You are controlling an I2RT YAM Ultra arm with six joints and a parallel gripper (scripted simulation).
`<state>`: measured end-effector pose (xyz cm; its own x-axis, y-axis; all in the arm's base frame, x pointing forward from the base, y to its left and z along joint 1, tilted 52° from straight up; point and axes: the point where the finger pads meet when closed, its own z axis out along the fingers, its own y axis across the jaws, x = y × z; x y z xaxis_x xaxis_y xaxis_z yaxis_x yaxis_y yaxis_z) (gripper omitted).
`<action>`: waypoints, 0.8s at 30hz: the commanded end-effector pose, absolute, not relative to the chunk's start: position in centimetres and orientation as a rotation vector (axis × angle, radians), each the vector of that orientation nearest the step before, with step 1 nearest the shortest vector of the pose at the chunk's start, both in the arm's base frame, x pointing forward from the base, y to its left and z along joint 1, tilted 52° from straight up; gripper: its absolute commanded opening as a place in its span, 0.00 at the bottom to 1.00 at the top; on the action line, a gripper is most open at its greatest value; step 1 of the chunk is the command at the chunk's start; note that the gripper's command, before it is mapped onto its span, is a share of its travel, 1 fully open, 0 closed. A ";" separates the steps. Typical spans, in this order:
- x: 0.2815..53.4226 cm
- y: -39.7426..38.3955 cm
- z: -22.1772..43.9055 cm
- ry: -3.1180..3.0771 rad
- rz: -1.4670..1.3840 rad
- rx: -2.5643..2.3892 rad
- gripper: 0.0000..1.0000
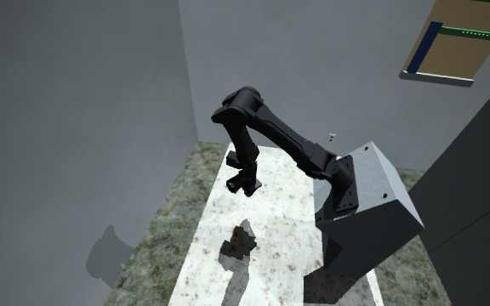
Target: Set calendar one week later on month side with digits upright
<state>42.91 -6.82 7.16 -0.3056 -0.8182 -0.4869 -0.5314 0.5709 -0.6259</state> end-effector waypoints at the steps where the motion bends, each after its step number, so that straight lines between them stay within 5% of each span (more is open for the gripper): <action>1: 42.8 -6.7 7.3 2.064 -0.336 -0.884 0.26; 24: 42.8 -6.6 7.4 2.224 0.079 -0.056 0.26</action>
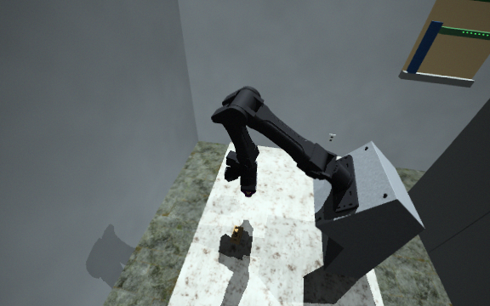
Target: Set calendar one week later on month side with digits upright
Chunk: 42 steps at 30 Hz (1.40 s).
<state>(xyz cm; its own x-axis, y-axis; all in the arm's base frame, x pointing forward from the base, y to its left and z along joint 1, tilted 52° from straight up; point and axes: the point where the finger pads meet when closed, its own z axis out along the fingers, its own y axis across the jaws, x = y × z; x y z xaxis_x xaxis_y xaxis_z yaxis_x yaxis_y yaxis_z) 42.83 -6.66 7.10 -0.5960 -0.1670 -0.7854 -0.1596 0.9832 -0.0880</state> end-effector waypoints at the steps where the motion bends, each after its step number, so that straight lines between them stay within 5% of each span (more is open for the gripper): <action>1: 42.8 -6.6 7.4 2.225 0.091 -0.031 0.26; 42: 42.8 -6.5 7.5 1.856 0.801 1.450 0.26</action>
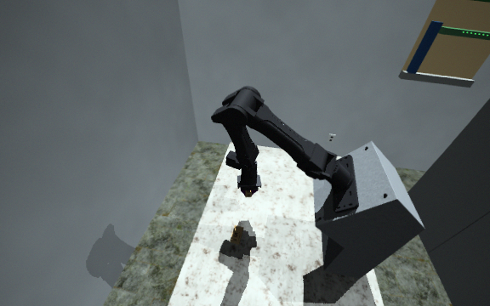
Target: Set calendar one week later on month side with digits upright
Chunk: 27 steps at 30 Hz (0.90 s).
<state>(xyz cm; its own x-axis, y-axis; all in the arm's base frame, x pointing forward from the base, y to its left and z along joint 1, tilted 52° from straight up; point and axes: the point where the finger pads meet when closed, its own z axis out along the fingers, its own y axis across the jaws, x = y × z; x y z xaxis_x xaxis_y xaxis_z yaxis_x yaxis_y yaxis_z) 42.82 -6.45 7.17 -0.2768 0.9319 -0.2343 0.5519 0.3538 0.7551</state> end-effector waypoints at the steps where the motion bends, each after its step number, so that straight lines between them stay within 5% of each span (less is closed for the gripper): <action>1: 42.8 -6.5 7.5 1.851 0.806 1.460 0.26; 27: 42.8 -6.5 7.5 1.529 1.015 1.917 0.26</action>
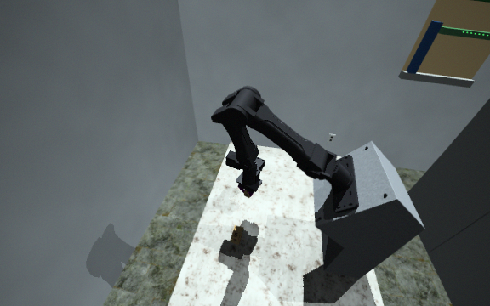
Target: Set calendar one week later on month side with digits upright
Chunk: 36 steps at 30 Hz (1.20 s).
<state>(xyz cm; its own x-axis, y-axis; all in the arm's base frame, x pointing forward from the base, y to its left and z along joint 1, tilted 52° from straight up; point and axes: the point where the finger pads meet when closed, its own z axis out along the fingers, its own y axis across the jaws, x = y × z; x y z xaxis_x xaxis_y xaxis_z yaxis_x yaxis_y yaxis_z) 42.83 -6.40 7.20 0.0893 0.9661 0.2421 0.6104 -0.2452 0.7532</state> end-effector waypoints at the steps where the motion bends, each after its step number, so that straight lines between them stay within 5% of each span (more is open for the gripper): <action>1: 42.8 -6.5 7.5 1.529 1.015 1.917 0.26; 36: 49.4 -5.8 2.5 1.528 1.015 1.918 0.26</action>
